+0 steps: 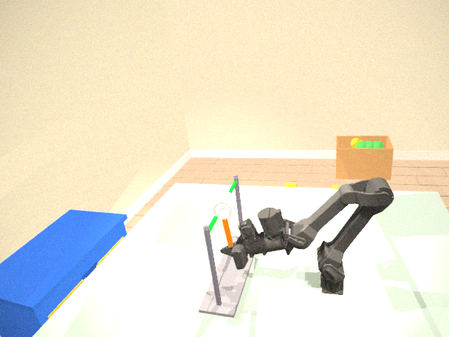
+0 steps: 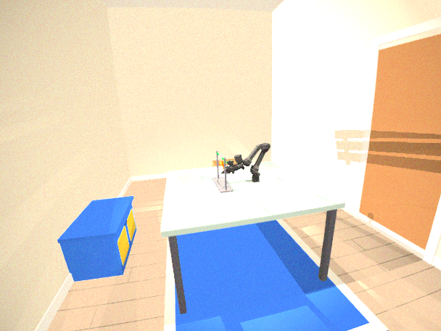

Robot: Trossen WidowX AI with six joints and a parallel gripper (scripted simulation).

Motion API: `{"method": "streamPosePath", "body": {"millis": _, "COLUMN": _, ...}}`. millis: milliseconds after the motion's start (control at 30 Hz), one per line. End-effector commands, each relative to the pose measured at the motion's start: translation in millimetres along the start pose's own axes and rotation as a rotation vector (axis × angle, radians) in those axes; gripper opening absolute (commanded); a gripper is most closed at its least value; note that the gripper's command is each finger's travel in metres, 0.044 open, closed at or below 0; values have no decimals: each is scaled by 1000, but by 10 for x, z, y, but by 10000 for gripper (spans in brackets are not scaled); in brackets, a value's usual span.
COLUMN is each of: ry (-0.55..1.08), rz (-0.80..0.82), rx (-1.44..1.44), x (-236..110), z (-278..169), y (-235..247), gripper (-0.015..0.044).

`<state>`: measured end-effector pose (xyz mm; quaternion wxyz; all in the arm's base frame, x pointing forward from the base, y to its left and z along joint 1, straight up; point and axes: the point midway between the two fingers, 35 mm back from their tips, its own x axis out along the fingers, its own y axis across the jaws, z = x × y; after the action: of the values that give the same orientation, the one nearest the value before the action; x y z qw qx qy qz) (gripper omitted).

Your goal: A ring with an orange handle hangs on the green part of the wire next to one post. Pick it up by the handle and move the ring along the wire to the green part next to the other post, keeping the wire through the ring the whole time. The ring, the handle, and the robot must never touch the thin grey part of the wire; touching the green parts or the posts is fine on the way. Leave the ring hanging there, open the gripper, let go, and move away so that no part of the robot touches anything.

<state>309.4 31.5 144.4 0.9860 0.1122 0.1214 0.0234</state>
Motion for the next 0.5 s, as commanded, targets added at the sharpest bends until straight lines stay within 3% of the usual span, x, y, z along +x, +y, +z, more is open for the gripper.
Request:
{"method": "streamPosePath", "body": {"millis": 0, "ry": -14, "rz": -1, "rx": 21, "x": 9, "z": 56, "y": 59, "gripper": -150}}
{"method": "streamPosePath", "body": {"millis": 467, "ry": -16, "rz": -4, "rx": -13, "x": 10, "z": 63, "y": 162, "gripper": -150}}
